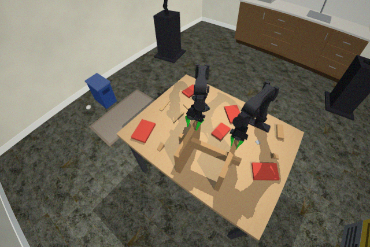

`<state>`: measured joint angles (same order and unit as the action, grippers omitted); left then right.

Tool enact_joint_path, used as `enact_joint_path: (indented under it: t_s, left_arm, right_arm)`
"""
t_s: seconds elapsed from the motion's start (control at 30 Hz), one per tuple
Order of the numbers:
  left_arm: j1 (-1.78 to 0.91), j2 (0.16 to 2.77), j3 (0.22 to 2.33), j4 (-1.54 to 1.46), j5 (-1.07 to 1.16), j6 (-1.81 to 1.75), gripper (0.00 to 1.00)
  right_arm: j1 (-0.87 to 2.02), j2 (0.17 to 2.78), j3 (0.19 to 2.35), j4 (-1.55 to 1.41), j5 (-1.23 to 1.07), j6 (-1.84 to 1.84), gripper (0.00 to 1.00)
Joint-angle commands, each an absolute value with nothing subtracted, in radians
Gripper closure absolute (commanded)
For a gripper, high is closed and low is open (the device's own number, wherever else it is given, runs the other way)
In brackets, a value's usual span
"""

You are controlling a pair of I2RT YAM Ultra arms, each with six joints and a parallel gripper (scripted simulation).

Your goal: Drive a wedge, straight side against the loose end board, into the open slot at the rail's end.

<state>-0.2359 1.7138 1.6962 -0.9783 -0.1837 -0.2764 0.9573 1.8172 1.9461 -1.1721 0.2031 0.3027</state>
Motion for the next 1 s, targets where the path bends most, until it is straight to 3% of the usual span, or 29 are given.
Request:
enact_joint_path:
  t_s: [0.0,0.97]
  left_arm:
    - [-0.238,1.696,1.728,-0.952,-0.188,-0.269,1.00]
    - [-0.238,1.696,1.728,-0.952,-0.188,-0.269,1.00]
  right_arm:
    - [0.969,1.769,1.925,-1.117,0.209,0.296,0.42]
    - [0.967,1.720,1.745,-0.972,0.203,0.295,0.42]
